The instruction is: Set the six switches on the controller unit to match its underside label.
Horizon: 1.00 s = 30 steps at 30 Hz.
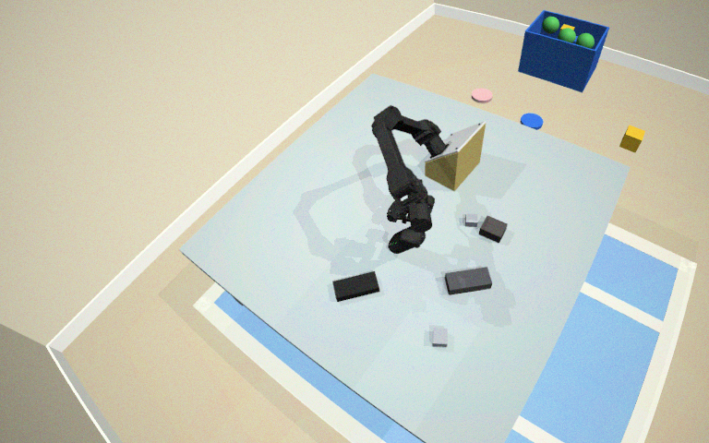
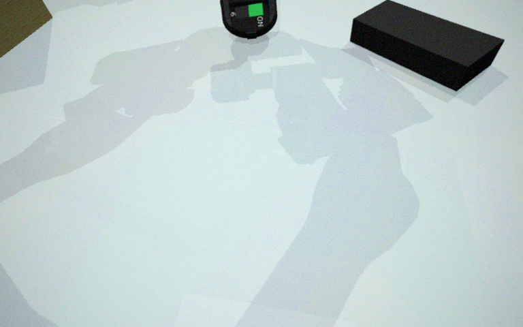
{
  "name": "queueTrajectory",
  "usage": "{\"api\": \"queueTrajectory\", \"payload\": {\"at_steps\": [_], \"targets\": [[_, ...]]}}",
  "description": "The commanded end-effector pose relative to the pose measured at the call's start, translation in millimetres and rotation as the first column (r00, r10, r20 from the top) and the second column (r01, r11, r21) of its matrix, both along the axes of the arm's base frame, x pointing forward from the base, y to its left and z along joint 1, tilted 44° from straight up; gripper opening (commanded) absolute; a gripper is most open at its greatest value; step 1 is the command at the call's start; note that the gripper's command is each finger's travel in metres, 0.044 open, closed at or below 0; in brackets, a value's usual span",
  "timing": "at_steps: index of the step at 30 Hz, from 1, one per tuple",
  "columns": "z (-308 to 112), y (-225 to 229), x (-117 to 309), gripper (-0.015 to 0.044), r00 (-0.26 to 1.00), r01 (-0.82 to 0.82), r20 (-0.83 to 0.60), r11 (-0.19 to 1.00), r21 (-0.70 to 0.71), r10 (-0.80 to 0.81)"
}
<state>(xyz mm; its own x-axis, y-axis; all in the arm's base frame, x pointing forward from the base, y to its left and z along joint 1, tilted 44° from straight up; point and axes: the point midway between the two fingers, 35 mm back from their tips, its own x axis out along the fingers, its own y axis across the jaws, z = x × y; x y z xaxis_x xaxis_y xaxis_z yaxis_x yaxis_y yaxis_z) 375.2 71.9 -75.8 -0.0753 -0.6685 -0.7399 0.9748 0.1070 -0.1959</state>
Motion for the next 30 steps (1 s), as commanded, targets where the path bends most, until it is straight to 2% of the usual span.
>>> {"api": "queueTrajectory", "payload": {"at_steps": [1, 30], "targets": [[-7.4, -7.6, -2.7, 0.0338, 1.0, 0.018, -0.011, 1.0, -0.01, -0.018], [-28.8, -4.1, -7.6, 0.0338, 1.0, 0.018, -0.011, 1.0, -0.01, -0.018]]}}
